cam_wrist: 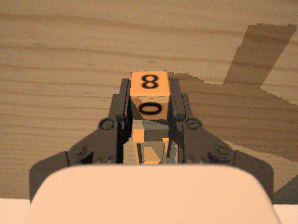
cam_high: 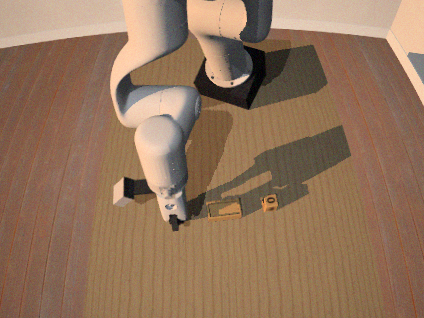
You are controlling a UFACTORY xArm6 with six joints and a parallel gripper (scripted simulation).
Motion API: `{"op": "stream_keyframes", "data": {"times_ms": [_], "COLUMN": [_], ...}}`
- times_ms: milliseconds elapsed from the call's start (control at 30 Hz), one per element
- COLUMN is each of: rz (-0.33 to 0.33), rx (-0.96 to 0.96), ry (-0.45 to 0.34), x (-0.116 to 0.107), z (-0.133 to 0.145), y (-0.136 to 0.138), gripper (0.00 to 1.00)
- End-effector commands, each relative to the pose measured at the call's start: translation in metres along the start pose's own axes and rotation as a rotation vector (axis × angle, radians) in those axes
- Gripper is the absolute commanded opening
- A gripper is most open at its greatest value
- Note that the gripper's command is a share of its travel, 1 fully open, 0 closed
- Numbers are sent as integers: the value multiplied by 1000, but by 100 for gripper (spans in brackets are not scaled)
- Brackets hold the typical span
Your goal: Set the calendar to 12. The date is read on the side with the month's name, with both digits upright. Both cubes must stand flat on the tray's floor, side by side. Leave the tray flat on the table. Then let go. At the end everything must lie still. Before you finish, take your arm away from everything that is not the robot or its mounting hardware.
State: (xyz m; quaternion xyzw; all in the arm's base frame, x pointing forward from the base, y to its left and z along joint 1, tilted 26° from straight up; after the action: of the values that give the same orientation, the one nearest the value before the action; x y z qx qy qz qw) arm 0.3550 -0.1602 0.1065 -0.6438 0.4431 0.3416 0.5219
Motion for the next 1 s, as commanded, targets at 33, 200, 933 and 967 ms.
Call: {"op": "stream_keyframes", "data": {"times_ms": [33, 200, 933, 967], "rz": [-2, -2, -2, -2], "rx": [0, 0, 0, 0], "ry": [1, 1, 1, 1], "x": [-1, -1, -1, -1], "z": [0, 0, 0, 0], "y": [-1, -1, -1, -1], "gripper": [27, 27, 39, 43]}}
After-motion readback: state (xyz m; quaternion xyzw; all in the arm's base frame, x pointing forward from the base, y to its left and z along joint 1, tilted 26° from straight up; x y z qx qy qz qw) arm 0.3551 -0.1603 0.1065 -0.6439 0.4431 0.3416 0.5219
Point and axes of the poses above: the point where the finger pads meet when closed, its own x axis out along the fingers, its own y axis across the jaws, z = x × y, the point moved 1 cm from there along -x, back along the fingers
